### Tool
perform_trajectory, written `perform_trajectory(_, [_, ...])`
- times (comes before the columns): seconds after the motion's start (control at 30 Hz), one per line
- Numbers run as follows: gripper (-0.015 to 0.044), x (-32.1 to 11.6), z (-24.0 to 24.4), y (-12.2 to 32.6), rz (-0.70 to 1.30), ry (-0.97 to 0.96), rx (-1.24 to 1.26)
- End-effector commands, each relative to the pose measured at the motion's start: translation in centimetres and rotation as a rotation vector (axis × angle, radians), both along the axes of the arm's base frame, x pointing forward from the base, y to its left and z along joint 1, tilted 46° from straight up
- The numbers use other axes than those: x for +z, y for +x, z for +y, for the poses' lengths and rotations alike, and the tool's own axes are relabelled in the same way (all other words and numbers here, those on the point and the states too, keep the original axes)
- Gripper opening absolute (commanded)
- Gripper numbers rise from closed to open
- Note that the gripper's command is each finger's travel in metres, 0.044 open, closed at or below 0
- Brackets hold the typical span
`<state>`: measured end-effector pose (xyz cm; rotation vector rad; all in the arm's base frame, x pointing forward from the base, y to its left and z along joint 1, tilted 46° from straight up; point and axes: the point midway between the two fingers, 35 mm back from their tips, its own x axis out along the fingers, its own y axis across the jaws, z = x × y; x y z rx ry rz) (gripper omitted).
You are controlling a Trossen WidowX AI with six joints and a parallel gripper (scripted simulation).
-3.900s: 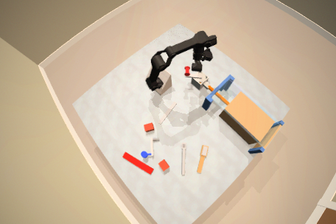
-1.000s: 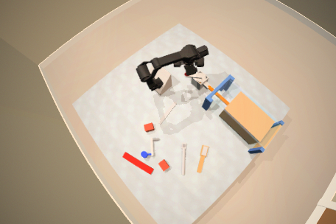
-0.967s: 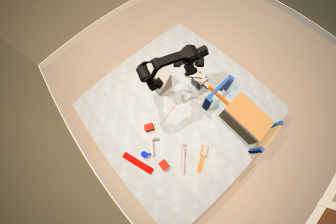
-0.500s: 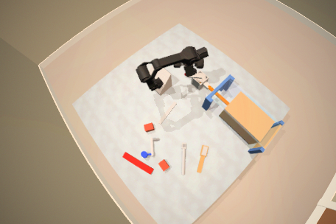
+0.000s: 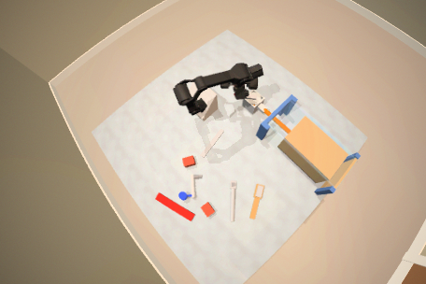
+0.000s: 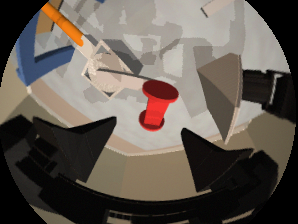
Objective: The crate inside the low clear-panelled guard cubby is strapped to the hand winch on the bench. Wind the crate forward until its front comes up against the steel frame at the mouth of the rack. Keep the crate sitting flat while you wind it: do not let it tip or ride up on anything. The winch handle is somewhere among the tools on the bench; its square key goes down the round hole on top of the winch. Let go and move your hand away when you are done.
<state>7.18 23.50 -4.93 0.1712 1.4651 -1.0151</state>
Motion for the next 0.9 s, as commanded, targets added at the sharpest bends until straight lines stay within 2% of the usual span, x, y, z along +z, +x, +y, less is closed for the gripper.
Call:
perform_trajectory(0.0, [0.0440, -0.6, -0.7, 0.1, 0.000, -0.003, 0.006])
perform_trajectory(0.73, [0.0440, -2.6, -2.9, 0.4, -0.004, -0.004, 0.007])
perform_trajectory(0.87, [0.0335, -2.3, -2.6, 0.3, -0.003, -0.003, 0.000])
